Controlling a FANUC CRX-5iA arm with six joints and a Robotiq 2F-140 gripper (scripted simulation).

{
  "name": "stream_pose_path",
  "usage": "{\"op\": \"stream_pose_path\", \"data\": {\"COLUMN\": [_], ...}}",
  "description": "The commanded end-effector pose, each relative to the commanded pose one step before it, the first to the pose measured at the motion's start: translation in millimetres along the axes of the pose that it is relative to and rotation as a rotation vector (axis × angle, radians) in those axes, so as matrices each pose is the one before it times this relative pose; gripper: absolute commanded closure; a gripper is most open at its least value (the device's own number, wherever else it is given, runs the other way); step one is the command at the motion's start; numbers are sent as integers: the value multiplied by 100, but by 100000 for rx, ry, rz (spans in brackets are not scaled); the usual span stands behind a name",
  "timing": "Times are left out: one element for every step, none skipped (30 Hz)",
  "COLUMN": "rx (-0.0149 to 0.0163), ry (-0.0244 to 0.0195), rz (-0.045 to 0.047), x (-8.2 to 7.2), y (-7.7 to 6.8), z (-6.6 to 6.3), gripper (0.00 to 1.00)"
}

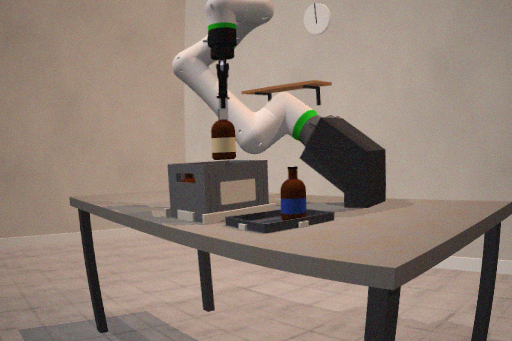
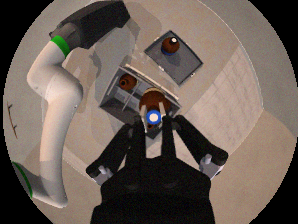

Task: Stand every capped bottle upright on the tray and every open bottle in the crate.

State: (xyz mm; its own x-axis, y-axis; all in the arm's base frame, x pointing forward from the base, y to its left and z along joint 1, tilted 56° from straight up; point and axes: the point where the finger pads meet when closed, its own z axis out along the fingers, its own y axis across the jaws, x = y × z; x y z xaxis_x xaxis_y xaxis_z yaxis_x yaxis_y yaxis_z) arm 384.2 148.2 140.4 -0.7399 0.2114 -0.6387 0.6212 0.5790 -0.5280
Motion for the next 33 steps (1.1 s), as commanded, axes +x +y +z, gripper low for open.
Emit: {"op": "stream_pose_path", "data": {"rx": [-29,0,0,0,-72,5,5,5,5,5,5,5,5,5,5,5,5,5,5,0,0,-49,3,3,3,3,3,3,3,3,3,3,3], "ry": [-3,0,0,0,-5,0,0,0,0,0,0,0,0,0,0,0,0,0,0,0,0,4,0,0,0,0,0,0,0,0,0,0,0], "rz": [-3,-1,0,0,9,-1,-1,-1,-1,-1,-1,-1,-1,-1,-1,-1,-1,-1,-1,0,0,11,-1,-1,-1,-1,-1,-1,-1,-1,-1,-1,-1], "x": [-72,-27,0,0,49,45,45,45,45,45,45,45,45,45,45,45,45,45,45,0,0,115,123,123,123,123,123,123,123,123,123,123,123], "y": [736,282,0,0,173,222,222,222,222,222,222,222,222,222,222,222,222,222,222,0,0,126,158,158,158,158,158,158,158,158,158,158,158], "z": [-39,-6,0,0,-10,3,2,2,2,2,2,2,2,2,2,2,2,2,2,0,0,-8,1,1,1,1,1,1,1,1,1,1,1], "gripper": [100,100,100,100,100,100,100,100,100,100,100,100,100,100,100,100,100,100,100,100,100,100,100,100,100,100,100,100,100,100,100,100,100]}}
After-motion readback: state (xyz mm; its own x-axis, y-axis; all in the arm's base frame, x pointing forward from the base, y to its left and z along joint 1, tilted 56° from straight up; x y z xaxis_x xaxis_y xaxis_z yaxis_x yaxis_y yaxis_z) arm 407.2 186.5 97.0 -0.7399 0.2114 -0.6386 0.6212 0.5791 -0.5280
